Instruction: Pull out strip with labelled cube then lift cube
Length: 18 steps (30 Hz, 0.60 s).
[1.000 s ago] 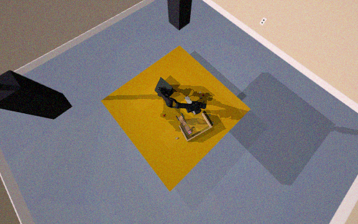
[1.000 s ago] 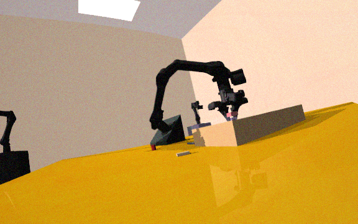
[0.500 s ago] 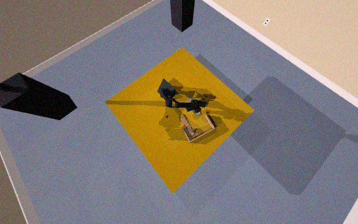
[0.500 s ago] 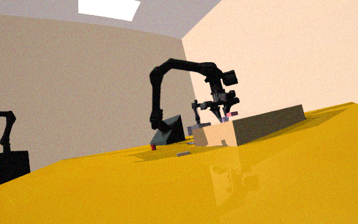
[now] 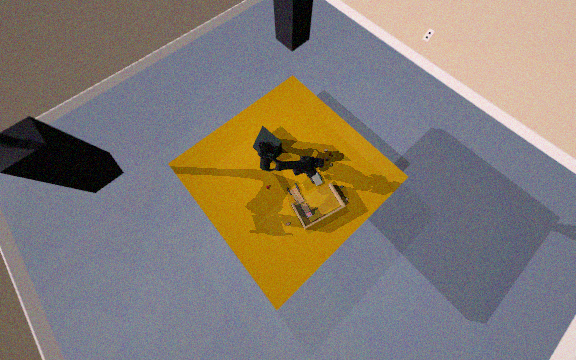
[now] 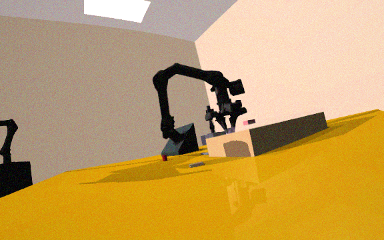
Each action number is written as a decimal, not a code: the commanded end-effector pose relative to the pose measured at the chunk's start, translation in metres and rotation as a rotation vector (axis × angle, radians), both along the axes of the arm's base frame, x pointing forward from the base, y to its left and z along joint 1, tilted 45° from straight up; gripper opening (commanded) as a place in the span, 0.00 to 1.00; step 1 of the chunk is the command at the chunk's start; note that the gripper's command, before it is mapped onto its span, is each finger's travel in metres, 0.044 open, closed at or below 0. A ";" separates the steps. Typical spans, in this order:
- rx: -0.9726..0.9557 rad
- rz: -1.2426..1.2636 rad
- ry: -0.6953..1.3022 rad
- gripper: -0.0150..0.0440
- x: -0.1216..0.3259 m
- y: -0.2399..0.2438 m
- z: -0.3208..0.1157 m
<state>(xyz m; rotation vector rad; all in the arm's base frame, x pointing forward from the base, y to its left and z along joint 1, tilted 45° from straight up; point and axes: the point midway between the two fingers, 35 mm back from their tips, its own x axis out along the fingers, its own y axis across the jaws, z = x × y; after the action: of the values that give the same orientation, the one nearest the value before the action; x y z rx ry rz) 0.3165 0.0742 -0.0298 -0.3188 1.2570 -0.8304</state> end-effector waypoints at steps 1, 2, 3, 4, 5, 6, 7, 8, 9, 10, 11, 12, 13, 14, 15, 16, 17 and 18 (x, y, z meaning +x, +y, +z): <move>0.003 -0.002 -0.002 0.25 -0.013 -0.003 0.001; 0.003 -0.002 -0.001 0.25 -0.017 -0.004 0.001; 0.003 -0.002 -0.001 0.25 -0.020 -0.005 0.001; 0.003 -0.002 -0.001 0.25 -0.021 -0.005 0.001; 0.003 -0.002 -0.001 0.25 -0.022 -0.006 0.001; 0.003 -0.002 -0.001 0.25 -0.022 -0.005 0.002; 0.003 -0.001 -0.001 0.25 -0.022 -0.003 0.004; 0.004 -0.001 -0.001 0.25 -0.022 0.001 0.007; 0.004 0.000 -0.001 0.25 -0.022 0.005 0.012; 0.005 0.000 -0.001 0.25 -0.023 0.010 0.016; 0.005 -0.001 -0.001 0.25 -0.024 0.014 0.020; 0.005 -0.001 -0.001 0.25 -0.024 0.017 0.024; 0.004 -0.002 -0.001 0.25 -0.024 0.019 0.026; 0.004 -0.002 0.000 0.25 -0.025 0.020 0.027; 0.004 -0.002 0.000 0.25 -0.025 0.020 0.027; 0.004 -0.002 0.000 0.25 -0.025 0.020 0.027; 0.004 -0.002 0.000 0.25 -0.025 0.020 0.027; 0.004 -0.002 0.000 0.25 -0.025 0.020 0.027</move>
<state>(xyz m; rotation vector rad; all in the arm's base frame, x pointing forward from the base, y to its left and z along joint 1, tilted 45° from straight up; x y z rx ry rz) 0.2927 0.0932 -0.0047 -0.3184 1.2546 -0.8241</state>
